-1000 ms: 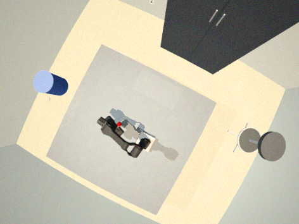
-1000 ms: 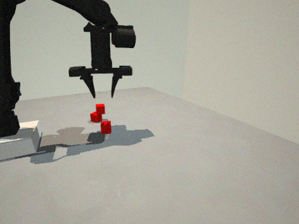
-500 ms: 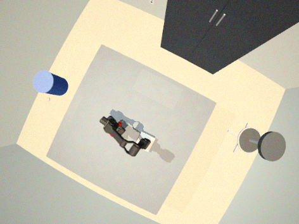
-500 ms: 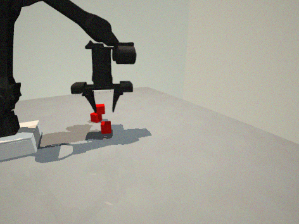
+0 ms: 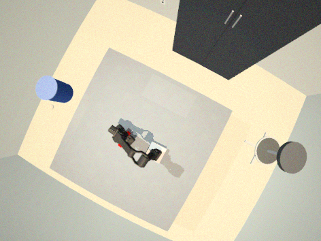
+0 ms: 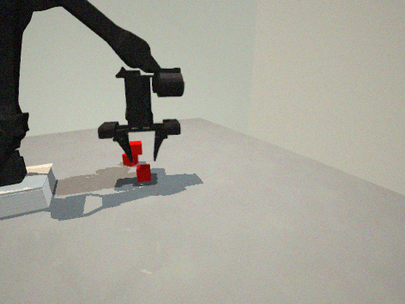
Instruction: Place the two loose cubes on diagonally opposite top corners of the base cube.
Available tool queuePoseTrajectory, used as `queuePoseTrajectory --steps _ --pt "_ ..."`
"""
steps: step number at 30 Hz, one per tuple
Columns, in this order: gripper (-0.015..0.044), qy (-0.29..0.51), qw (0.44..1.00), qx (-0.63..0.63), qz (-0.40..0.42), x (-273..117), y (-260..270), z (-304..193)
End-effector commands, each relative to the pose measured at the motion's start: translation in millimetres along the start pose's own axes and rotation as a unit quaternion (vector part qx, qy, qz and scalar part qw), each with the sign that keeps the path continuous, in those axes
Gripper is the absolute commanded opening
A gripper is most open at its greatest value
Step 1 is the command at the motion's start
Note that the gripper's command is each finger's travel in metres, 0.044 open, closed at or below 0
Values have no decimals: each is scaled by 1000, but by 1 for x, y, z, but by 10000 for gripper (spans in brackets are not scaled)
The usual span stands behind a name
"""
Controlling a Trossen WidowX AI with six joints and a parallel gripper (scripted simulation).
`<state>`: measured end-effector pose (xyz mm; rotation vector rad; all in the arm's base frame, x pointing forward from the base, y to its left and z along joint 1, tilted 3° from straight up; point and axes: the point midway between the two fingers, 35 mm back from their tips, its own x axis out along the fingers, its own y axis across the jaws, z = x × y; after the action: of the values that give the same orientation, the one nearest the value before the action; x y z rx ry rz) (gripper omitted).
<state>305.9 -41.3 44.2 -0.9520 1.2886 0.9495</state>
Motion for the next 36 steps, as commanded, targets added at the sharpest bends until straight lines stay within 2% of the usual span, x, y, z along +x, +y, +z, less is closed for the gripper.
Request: queuePoseTrajectory --steps 1,17,23,28,36 --pt "265 -1 1000 0 2 8 1 0" --pt "265 -1 1000 0 2 32 2 0" --pt "107 -1 1000 0 2 32 2 0" --pt "105 -1 1000 0 2 30 1 0" --pt "105 -1 1000 0 2 6 -3 1"
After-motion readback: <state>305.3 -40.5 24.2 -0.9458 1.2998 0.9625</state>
